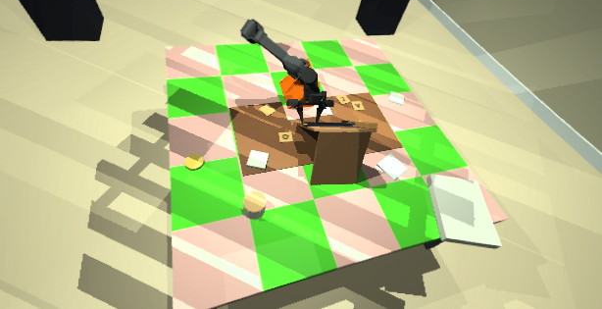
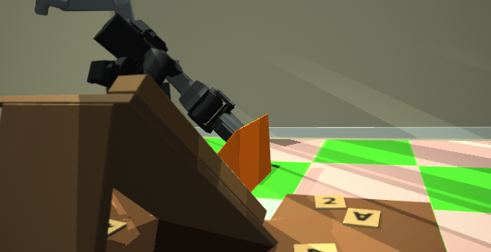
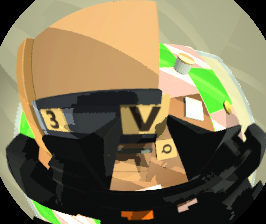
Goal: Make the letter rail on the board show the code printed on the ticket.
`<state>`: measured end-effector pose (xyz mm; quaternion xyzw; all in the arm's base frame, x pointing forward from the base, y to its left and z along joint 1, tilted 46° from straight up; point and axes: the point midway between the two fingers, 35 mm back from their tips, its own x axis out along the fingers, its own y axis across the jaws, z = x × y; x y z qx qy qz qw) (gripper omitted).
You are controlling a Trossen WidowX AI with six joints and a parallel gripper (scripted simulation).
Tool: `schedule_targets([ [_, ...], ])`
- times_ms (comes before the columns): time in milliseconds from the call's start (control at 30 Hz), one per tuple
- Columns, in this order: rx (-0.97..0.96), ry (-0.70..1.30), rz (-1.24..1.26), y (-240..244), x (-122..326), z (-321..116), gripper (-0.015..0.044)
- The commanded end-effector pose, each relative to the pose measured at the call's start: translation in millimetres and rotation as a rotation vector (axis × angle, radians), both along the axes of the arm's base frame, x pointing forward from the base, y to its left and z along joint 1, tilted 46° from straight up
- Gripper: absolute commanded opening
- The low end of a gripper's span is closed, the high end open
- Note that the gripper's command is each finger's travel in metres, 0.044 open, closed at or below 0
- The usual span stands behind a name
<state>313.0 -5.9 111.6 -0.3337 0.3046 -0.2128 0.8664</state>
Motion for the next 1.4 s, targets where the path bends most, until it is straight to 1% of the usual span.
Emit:
schedule_targets([
  [0, 0.0, 0.001, -0.004, 0, 0, -2, 0.0],
  [1367, 0.001, 0.001, -0.004, 14, 4, -16, 0.0],
])
